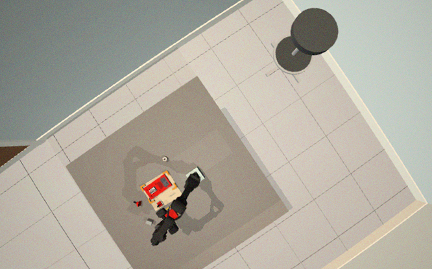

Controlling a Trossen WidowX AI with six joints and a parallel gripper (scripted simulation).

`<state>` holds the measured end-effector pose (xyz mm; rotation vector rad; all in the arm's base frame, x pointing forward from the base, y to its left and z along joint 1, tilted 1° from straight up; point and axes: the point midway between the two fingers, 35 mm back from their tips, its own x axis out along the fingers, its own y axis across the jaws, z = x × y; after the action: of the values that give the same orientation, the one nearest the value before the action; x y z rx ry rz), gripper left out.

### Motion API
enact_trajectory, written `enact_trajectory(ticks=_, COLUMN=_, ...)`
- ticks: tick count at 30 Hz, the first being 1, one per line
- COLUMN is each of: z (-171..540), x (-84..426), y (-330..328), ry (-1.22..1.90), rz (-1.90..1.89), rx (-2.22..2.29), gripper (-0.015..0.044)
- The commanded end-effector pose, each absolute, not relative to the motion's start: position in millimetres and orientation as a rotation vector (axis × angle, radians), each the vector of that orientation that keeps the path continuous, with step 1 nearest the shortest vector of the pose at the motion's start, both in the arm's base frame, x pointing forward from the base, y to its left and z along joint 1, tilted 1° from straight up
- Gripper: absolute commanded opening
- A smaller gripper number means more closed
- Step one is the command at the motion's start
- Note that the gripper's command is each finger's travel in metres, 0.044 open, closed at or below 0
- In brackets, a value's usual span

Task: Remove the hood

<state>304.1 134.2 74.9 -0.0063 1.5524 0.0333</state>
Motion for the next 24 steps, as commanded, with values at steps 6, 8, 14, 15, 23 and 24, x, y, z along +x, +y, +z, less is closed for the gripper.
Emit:
enact_trajectory(ticks=6, z=68, x=304, y=135, ry=1.553, rz=0.033, rx=-0.001, gripper=0.0000)
enact_trajectory(ticks=8, z=66, x=304, y=135, ry=1.553, rz=0.033, rx=-0.001, gripper=0.0000)
enact_trajectory(ticks=14, z=62, x=305, y=135, ry=1.553, rz=0.033, rx=-0.001, gripper=0.0000)
enact_trajectory(ticks=15, z=62, x=305, y=135, ry=1.553, rz=0.033, rx=-0.001, gripper=0.0000)
enact_trajectory(ticks=23, z=56, x=305, y=135, ry=1.553, rz=0.033, rx=-0.001, gripper=0.0000)
enact_trajectory(ticks=24, z=55, x=305, y=136, ry=1.553, rz=0.033, rx=-0.001, gripper=0.0000)
